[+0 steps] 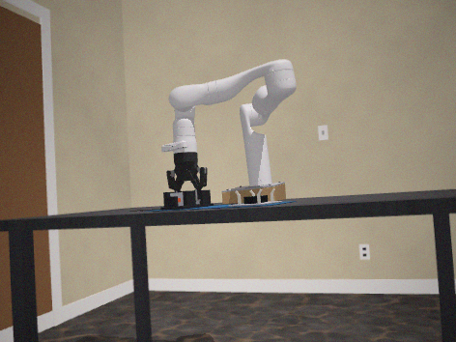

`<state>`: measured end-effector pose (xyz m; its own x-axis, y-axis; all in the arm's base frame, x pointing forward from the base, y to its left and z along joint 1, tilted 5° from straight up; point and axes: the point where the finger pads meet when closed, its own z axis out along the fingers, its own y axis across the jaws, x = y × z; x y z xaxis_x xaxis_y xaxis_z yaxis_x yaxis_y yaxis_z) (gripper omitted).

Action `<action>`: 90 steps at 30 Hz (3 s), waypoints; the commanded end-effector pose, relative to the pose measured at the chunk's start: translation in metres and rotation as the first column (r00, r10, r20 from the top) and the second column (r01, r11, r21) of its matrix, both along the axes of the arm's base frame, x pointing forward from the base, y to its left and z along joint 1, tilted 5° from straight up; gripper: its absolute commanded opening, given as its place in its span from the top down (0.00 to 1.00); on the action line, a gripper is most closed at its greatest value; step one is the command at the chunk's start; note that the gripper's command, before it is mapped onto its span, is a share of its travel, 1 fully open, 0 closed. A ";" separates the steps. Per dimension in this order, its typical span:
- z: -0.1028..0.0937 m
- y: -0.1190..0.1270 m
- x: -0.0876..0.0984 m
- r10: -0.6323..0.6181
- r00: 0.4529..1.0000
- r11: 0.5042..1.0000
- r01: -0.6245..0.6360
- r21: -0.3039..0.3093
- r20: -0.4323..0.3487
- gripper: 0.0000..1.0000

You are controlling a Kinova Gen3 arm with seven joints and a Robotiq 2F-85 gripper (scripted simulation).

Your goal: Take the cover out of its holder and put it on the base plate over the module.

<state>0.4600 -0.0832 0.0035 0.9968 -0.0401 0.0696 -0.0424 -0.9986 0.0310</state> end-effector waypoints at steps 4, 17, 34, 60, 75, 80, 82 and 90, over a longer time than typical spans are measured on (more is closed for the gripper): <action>0.001 0.000 0.000 0.000 1.000 1.000 0.000 0.000 0.002 1.00; 0.001 0.000 0.000 0.000 1.000 1.000 0.000 0.000 0.002 1.00; 0.001 -0.001 0.000 -0.001 1.000 1.000 0.001 -0.001 0.002 1.00; 0.025 0.000 -0.001 -0.001 1.000 1.000 0.001 -0.001 0.002 1.00; 0.044 0.000 -0.004 0.005 1.000 1.000 -0.005 -0.002 -0.001 1.00; 0.056 0.001 -0.005 0.005 1.000 1.000 -0.005 -0.002 -0.001 1.00; 0.056 0.001 -0.005 0.005 1.000 1.000 -0.005 -0.002 -0.001 1.00; 0.054 -0.002 -0.005 0.011 1.000 1.000 -0.011 -0.007 0.000 0.99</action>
